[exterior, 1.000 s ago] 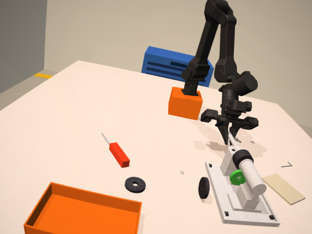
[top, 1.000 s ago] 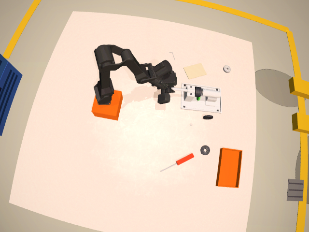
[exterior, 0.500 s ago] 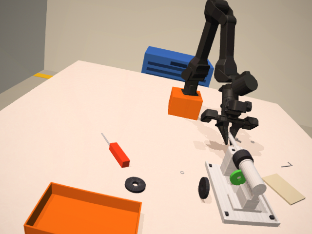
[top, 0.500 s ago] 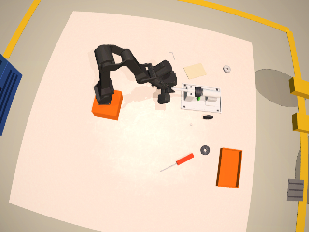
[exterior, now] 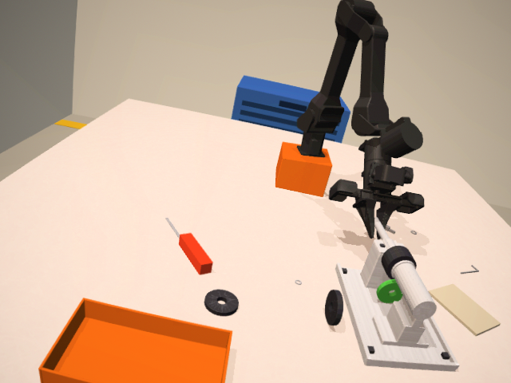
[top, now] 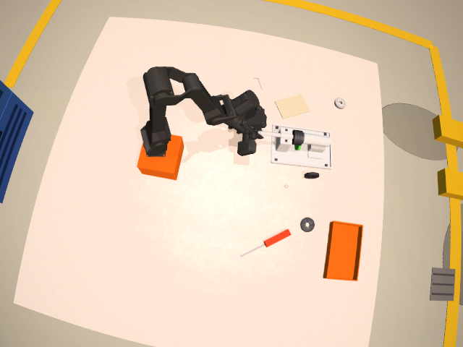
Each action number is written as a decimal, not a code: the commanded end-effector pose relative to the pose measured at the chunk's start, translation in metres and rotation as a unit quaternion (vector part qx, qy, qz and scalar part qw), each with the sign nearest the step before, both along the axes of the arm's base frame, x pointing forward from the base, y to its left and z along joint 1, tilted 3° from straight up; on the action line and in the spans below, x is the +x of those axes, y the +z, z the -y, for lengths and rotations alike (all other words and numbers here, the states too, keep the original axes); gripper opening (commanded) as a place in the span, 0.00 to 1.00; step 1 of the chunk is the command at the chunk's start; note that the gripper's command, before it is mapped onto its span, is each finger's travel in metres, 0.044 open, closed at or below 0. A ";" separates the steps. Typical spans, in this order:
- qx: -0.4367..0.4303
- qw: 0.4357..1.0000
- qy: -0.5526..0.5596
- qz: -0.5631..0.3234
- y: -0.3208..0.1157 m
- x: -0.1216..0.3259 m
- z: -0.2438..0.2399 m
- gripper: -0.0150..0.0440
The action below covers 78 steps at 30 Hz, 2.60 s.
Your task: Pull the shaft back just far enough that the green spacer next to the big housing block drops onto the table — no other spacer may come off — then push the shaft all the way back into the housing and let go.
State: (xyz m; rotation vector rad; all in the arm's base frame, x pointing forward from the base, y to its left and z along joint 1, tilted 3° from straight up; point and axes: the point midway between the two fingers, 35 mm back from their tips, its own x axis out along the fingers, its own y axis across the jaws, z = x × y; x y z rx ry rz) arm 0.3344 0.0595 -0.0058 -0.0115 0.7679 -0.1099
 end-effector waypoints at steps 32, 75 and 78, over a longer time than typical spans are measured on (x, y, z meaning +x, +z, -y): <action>0.000 1.000 0.000 0.002 0.001 0.015 0.002 0.25; 0.000 1.000 0.000 0.002 0.002 0.033 0.003 0.25; 0.000 1.000 0.000 0.002 0.002 0.034 0.003 0.25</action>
